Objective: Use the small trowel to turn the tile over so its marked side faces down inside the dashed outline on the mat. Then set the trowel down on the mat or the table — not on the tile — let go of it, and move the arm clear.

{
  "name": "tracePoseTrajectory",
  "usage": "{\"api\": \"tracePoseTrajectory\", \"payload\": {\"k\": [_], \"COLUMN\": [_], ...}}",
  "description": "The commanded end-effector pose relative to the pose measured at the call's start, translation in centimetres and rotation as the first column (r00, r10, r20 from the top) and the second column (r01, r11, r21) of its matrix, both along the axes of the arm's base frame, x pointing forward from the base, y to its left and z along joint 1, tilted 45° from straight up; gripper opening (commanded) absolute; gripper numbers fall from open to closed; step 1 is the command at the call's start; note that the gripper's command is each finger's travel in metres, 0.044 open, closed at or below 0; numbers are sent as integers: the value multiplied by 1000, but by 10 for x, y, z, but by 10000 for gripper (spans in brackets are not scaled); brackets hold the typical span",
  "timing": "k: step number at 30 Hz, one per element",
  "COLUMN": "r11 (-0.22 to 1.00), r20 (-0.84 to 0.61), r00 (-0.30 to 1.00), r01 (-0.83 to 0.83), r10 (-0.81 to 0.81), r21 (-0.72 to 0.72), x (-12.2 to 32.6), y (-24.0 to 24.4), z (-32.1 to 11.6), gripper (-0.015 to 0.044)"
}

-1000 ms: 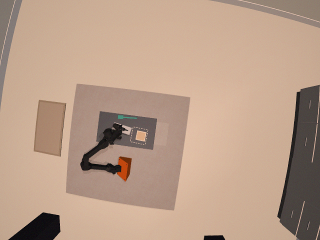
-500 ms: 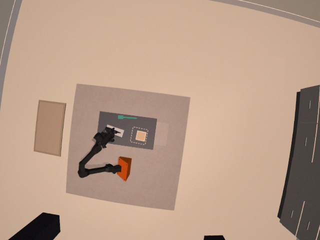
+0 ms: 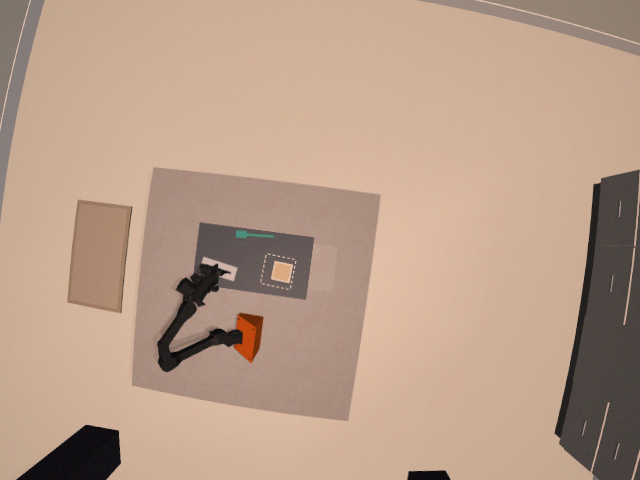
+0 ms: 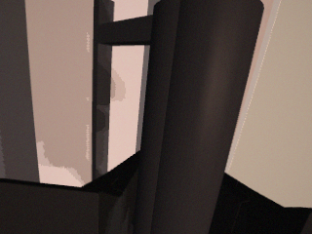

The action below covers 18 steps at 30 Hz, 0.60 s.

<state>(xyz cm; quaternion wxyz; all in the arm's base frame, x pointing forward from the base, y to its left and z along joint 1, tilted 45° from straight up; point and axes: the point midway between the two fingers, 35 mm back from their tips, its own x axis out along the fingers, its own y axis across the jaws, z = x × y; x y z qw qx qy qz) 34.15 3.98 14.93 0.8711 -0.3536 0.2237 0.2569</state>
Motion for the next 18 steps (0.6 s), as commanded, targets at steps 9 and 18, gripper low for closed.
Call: {"api": "tracePoseTrajectory", "payload": {"k": [9, 18], "r11": [998, 998], "r20": [66, 65], "r00": [997, 997], "r01": [30, 30], "r10": [-34, -34], "r21": [62, 62], "x": [-34, -33], "y": [23, 28], "z": [14, 9], "gripper": [0, 0]}}
